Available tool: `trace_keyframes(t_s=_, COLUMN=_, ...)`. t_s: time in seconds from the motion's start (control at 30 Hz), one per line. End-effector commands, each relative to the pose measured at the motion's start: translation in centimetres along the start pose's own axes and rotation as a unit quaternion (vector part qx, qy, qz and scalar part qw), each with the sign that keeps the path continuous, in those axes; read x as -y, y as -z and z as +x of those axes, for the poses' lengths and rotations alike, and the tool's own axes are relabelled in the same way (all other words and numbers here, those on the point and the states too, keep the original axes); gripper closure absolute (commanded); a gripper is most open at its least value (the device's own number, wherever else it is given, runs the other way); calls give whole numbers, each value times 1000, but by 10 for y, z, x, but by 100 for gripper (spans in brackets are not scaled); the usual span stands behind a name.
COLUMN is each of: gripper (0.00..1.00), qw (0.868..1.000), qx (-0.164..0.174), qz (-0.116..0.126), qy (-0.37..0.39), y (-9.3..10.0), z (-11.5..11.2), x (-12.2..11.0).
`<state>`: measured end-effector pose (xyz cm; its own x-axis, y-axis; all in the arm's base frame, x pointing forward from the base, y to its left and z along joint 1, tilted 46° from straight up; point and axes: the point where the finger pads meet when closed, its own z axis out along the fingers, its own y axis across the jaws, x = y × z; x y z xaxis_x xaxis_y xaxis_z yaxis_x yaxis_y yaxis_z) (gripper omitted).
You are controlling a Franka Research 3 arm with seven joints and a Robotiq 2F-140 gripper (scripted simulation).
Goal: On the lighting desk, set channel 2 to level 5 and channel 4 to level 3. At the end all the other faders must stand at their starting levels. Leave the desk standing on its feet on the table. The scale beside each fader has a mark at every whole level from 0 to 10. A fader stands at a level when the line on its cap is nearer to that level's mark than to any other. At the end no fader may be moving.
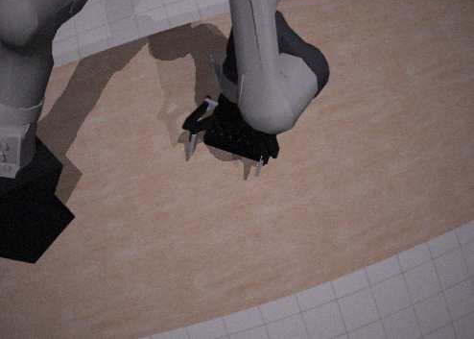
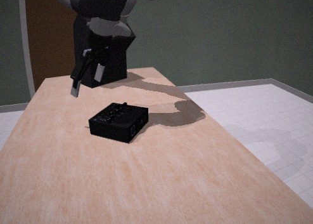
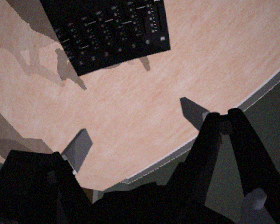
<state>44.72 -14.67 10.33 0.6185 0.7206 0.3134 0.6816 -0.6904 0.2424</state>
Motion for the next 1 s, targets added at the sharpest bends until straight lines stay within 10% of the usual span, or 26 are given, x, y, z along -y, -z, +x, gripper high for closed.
trace_keyframes(t_s=0.0, gripper=0, qw=990, qx=-83, qz=-14, qy=111, y=0, z=2, x=2)
trace_keyframes(t_s=0.97, gripper=0, qw=986, qx=-100, qz=-17, qy=133, y=0, z=2, x=2)
